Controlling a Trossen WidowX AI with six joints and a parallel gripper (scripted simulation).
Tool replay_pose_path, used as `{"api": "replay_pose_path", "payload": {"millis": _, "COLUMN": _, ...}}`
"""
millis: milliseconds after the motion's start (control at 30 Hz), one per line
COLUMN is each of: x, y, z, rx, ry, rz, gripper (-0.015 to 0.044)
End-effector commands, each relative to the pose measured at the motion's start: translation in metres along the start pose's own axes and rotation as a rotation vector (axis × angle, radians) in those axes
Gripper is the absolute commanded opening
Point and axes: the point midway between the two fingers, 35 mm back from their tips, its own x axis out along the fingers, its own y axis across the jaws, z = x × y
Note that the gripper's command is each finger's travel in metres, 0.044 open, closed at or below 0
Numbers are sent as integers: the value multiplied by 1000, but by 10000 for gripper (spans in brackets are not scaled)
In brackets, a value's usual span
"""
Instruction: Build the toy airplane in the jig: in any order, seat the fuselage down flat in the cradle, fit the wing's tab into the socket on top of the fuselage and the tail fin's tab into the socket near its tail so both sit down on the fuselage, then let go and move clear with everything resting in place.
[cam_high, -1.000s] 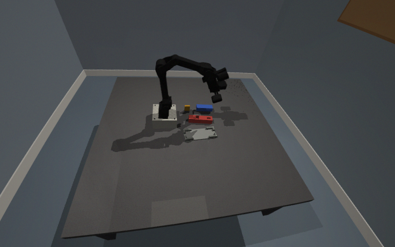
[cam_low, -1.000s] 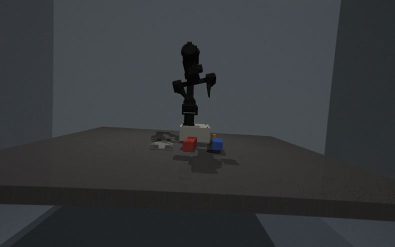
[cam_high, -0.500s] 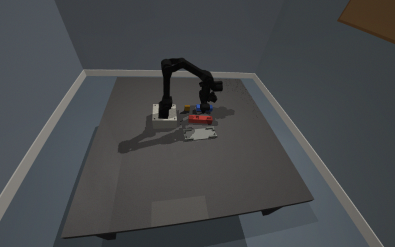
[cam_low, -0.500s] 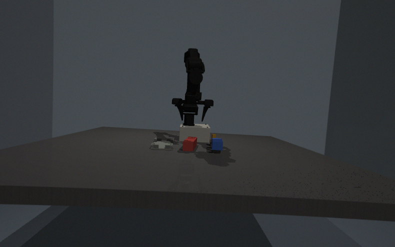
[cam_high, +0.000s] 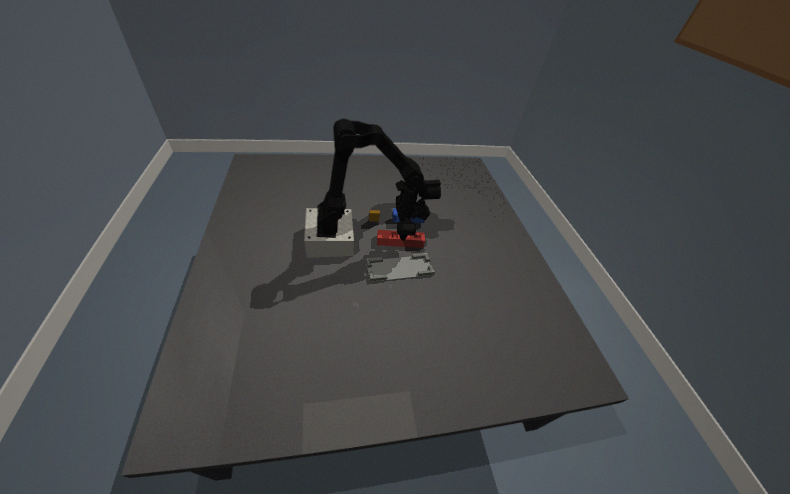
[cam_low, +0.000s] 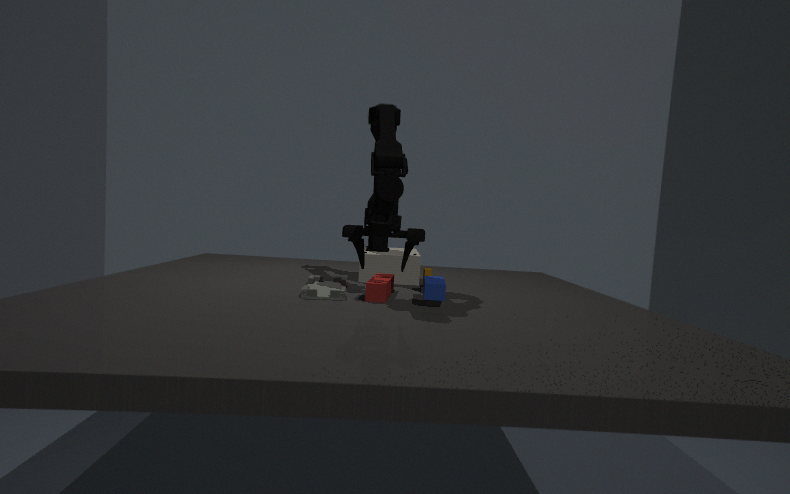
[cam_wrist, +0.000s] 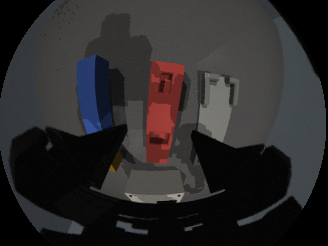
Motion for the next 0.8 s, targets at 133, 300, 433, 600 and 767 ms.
{"api": "replay_pose_path", "payload": {"millis": 133, "x": 12, "y": -1, "z": 0, "rx": 2, "ry": 2, "rz": -7, "gripper": 440}}
{"api": "replay_pose_path", "payload": {"millis": 300, "x": 21, "y": -1, "z": 0, "rx": 2, "ry": 2, "rz": -7, "gripper": 440}}
{"api": "replay_pose_path", "payload": {"millis": 433, "x": 27, "y": -1, "z": 0, "rx": 2, "ry": 2, "rz": -7, "gripper": 440}}
{"api": "replay_pose_path", "payload": {"millis": 600, "x": 35, "y": -1, "z": 0, "rx": 2, "ry": 2, "rz": -7, "gripper": 440}}
{"api": "replay_pose_path", "payload": {"millis": 767, "x": 43, "y": -1, "z": -1, "rx": 2, "ry": 2, "rz": -7, "gripper": 440}}
